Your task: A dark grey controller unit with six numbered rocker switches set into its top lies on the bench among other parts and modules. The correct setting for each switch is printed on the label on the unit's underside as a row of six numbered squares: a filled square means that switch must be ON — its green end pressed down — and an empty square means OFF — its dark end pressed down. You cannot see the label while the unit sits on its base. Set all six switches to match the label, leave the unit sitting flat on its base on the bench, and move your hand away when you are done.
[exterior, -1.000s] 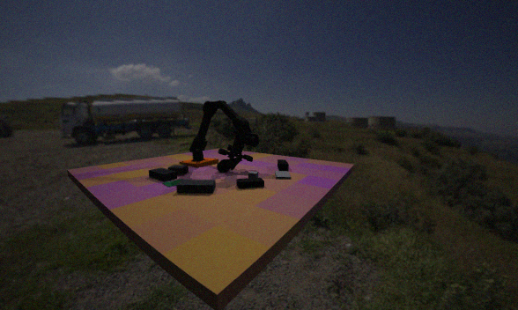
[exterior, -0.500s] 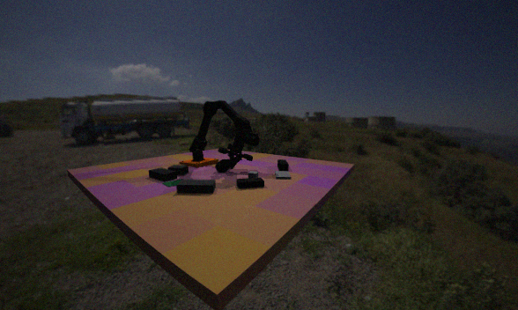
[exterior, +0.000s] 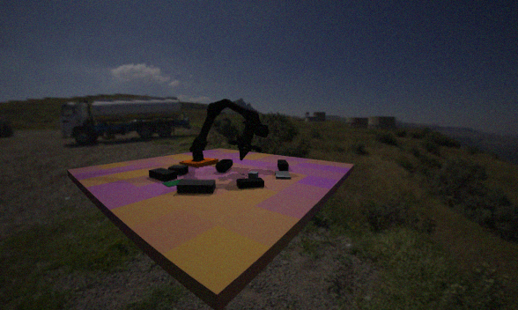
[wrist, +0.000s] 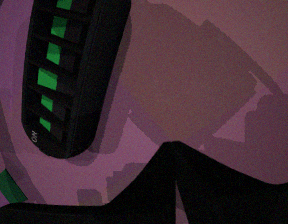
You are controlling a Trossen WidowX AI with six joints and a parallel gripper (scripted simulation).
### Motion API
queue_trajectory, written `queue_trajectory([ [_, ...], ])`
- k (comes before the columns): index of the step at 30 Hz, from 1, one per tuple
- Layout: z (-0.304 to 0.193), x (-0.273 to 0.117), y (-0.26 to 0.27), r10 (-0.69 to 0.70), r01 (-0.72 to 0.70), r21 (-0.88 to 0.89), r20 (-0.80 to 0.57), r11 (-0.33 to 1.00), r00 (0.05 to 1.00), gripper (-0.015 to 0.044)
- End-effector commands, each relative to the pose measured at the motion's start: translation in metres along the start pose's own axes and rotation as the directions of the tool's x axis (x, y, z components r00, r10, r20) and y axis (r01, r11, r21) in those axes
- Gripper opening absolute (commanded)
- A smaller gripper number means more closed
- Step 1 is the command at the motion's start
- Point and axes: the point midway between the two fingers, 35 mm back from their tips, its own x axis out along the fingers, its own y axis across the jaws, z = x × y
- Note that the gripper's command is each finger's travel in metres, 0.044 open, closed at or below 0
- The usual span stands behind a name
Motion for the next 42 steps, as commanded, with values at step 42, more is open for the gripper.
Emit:
queue_trajectory([
  [42, 0.120, 0.037, 0.120, -0.503, 0.503, 0.415, -0.120, 0.758, 0.856, 0.0000],
])
